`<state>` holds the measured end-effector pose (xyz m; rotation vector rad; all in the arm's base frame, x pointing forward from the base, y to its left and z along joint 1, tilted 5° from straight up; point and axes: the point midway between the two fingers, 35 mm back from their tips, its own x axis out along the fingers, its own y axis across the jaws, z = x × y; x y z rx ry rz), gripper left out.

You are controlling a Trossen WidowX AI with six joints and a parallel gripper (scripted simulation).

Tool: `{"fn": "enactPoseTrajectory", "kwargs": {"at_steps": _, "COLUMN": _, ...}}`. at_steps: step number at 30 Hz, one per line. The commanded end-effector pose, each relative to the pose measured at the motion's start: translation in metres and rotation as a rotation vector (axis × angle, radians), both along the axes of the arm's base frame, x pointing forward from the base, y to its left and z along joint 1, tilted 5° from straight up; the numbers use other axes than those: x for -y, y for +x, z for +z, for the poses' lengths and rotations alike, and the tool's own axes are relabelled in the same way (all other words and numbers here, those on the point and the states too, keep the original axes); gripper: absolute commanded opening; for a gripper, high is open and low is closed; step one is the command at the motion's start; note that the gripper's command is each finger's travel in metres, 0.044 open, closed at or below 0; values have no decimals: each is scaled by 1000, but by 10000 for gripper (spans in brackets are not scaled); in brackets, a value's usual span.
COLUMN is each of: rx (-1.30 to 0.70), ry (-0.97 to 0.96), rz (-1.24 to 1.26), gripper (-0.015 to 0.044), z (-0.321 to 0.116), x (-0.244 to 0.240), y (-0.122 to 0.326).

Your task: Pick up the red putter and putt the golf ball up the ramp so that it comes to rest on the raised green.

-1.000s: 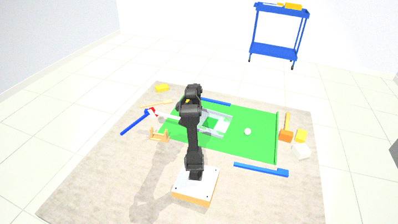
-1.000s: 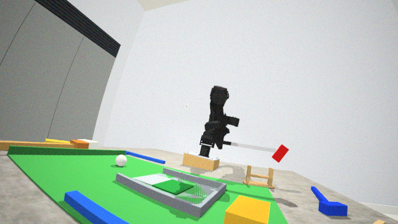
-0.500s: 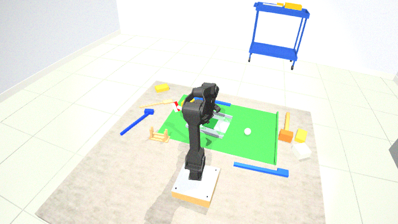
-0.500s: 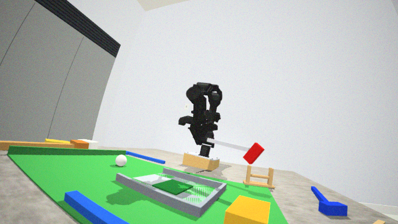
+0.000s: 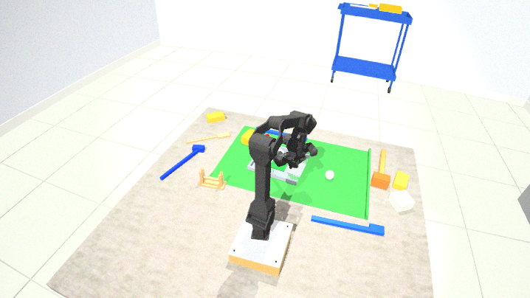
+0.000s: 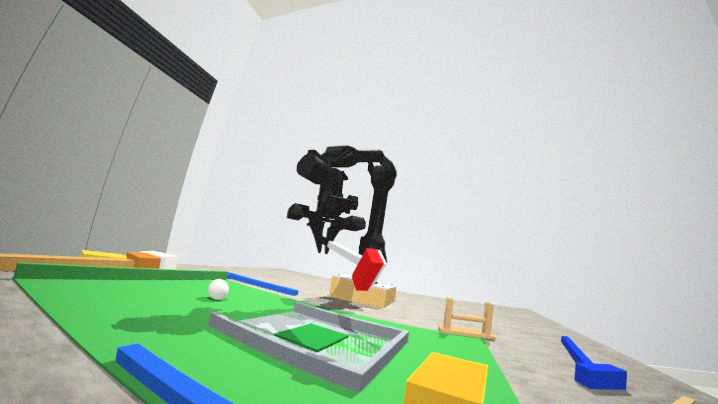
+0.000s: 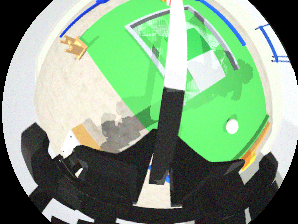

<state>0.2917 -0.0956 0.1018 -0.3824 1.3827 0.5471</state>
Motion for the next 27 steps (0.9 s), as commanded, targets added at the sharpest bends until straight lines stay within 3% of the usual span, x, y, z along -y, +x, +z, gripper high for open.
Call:
{"fn": "enactPoseTrajectory", "kwargs": {"at_steps": 1, "rx": -17, "ry": -6, "rz": -92, "gripper": 0, "z": 0, "x": 21, "y": -6}}
{"fn": "enactPoseTrajectory", "kwargs": {"at_steps": 27, "rx": -143, "ry": -43, "rz": -710, "gripper": 0, "z": -2, "x": 154, "y": -90}}
